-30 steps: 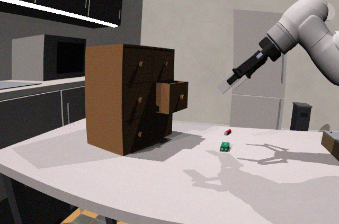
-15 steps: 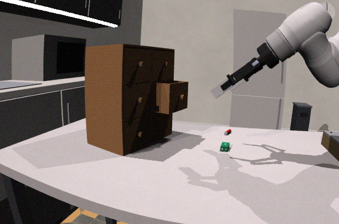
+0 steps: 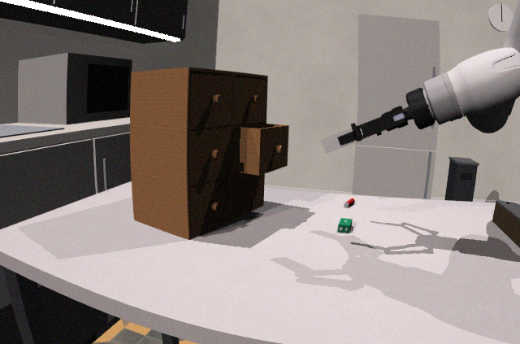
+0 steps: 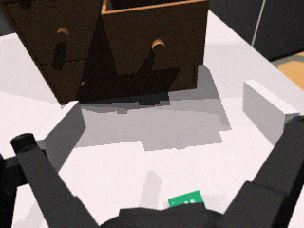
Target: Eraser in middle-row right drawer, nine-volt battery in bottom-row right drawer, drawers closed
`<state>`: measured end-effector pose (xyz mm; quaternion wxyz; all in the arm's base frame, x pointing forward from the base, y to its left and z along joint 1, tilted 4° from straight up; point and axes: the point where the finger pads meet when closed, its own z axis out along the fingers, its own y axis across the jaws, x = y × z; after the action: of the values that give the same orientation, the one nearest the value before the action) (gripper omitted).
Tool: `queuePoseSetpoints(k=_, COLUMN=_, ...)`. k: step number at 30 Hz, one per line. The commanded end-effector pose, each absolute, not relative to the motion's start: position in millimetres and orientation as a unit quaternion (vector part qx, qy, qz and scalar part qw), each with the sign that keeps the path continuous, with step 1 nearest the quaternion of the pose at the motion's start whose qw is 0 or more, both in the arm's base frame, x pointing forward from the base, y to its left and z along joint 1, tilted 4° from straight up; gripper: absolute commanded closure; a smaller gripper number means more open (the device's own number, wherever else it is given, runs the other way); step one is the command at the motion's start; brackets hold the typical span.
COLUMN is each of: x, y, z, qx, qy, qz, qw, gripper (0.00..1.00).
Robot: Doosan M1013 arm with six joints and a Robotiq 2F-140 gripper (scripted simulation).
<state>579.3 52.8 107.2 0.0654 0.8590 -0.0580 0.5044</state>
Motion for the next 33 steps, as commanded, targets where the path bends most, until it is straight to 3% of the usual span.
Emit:
queuePoseSetpoints(k=1, x=579.8, y=44.1, z=104.6, qx=0.836, qy=-0.05, qz=0.544, qw=0.046, gripper=0.0)
queuePoseSetpoints(k=4, x=579.8, y=44.1, z=104.6, qx=0.836, qy=-0.05, qz=0.544, qw=0.046, gripper=0.0)
queuePoseSetpoints(k=5, x=579.8, y=44.1, z=104.6, qx=0.836, qy=-0.05, qz=0.544, qw=0.046, gripper=1.0)
queuePoseSetpoints(k=33, x=583.0, y=43.7, z=103.4, qx=0.836, qy=-0.05, qz=0.544, qw=0.046, gripper=1.0)
